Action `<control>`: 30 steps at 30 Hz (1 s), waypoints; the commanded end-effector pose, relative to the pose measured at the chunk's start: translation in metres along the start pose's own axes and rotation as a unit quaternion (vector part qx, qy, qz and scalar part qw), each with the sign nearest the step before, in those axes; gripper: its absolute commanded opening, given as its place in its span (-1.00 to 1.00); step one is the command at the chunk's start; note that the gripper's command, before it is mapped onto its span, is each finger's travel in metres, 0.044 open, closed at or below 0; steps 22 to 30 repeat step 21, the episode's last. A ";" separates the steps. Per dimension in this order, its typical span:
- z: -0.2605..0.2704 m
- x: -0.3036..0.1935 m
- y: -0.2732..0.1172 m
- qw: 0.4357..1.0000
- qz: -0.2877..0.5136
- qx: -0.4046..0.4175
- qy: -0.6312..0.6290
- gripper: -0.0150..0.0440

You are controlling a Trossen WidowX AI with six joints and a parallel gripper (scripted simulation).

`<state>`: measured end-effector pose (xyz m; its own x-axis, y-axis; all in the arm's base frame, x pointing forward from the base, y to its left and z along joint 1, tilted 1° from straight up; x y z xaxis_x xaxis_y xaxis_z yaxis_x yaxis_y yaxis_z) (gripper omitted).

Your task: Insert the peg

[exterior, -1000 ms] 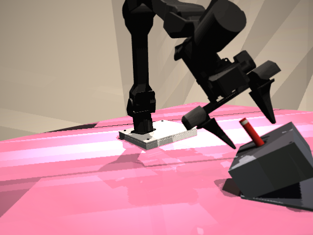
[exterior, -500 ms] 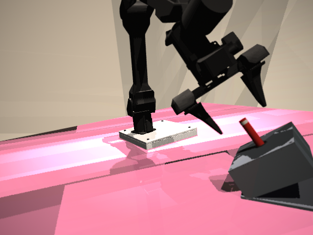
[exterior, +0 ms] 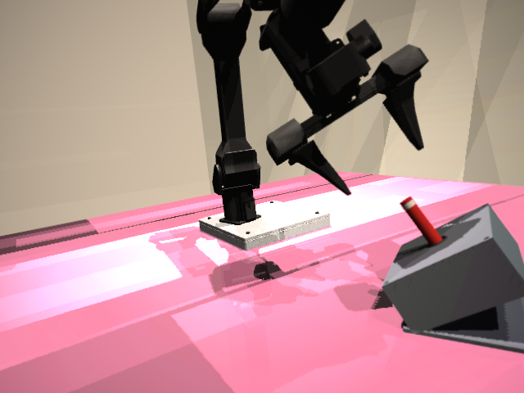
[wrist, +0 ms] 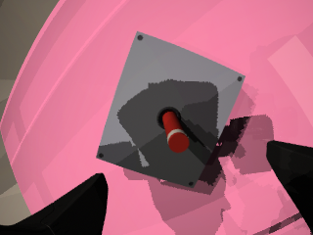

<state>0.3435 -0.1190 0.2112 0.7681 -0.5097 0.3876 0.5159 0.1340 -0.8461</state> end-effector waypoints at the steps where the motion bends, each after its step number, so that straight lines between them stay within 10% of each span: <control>1: 0.000 0.001 -0.011 1.000 -0.004 0.002 -0.002 1.00; 30: -0.001 -0.002 -0.029 1.000 -0.003 0.001 -0.002 1.00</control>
Point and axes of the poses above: the point midway between the two fingers, 35 mm back from their tips, its own y axis out along the fingers, its own z axis across the jaws, x = y × z, the point moved 5 cm from there along -y, back along the fingers, and after that the axes turned 12 degrees about -y, right-handed, at the moved point
